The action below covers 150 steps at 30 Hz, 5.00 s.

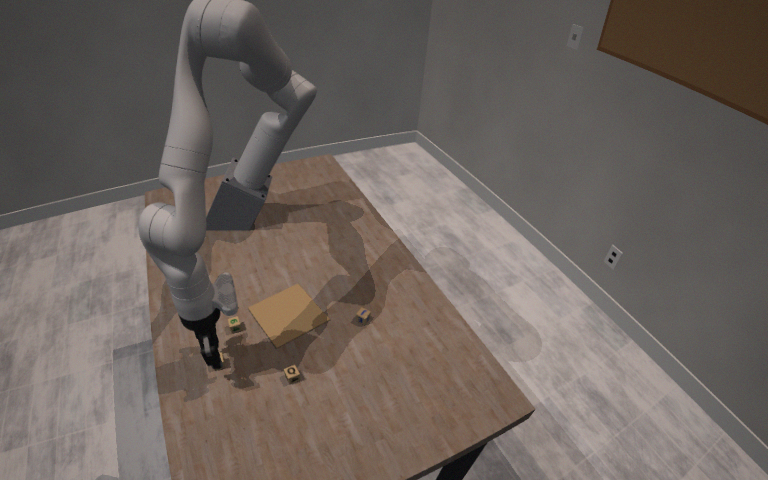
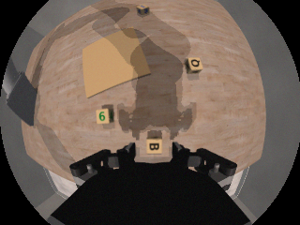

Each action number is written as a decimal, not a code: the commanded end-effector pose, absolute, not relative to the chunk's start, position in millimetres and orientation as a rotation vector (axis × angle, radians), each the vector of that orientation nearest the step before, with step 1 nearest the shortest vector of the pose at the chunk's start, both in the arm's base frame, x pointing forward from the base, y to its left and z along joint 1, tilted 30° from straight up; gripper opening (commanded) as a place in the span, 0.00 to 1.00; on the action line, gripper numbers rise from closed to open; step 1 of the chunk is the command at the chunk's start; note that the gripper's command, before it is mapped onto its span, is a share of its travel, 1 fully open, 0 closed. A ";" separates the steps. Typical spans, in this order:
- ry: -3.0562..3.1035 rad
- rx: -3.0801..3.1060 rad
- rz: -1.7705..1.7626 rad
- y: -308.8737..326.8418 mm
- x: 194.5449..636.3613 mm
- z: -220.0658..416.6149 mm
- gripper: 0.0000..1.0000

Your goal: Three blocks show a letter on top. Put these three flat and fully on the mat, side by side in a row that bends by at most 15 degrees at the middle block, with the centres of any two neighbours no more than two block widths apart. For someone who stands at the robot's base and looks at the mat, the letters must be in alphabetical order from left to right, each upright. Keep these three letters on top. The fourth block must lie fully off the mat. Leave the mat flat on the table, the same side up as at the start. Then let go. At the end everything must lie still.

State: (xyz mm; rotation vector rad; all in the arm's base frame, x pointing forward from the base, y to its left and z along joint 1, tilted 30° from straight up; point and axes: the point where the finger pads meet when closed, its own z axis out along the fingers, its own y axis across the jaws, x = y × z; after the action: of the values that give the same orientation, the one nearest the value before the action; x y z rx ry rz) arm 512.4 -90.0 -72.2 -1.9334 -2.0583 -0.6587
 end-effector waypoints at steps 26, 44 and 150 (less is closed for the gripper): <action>-2.059 -1.935 -0.660 -91.3 513.6 -71.6 0.62; -2.059 -1.935 -0.660 -91.3 513.6 -71.6 0.62; -2.059 -1.935 -0.660 -75.8 517.9 -100.0 0.21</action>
State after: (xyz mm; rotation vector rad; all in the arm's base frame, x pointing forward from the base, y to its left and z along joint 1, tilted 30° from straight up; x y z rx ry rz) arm 517.6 -75.1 -100.4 -1.9340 -2.0586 -0.6592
